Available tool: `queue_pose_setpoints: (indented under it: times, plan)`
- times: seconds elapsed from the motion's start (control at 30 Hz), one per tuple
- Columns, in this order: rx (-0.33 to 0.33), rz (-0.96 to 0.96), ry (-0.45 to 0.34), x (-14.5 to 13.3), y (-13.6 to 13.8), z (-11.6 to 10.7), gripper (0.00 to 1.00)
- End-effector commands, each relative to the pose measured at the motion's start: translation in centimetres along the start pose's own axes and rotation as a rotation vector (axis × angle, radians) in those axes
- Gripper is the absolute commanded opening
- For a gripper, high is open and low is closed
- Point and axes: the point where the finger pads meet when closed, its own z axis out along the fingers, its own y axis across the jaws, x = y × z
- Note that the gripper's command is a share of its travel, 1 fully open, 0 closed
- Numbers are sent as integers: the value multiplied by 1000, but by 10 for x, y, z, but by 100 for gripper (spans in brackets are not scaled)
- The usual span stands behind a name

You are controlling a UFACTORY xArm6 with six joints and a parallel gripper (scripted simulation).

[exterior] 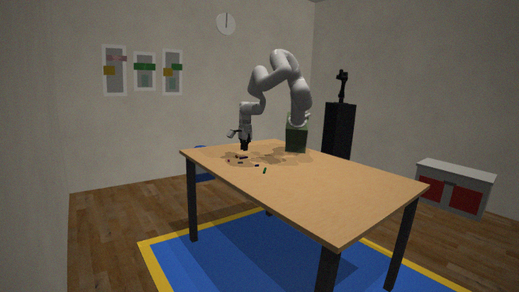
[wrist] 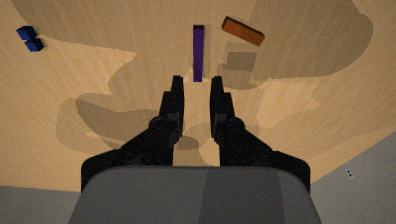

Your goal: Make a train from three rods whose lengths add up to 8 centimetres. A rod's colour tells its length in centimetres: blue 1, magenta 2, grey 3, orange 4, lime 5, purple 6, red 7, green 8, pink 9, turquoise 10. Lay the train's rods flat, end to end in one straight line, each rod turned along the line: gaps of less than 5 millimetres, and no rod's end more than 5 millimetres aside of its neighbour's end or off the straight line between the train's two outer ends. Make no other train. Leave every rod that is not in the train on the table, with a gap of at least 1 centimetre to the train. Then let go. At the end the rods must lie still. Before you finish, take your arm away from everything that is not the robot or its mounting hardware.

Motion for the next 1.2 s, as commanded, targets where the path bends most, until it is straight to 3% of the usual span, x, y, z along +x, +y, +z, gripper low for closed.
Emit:
queue_pose_setpoints:
  times: [0.0,0.7,1.17]
  plan:
    - [-1,0,2,1,0,4,24]
    - [-1,0,2,1,1,32,24]
    - [-1,0,2,1,1,40,24]
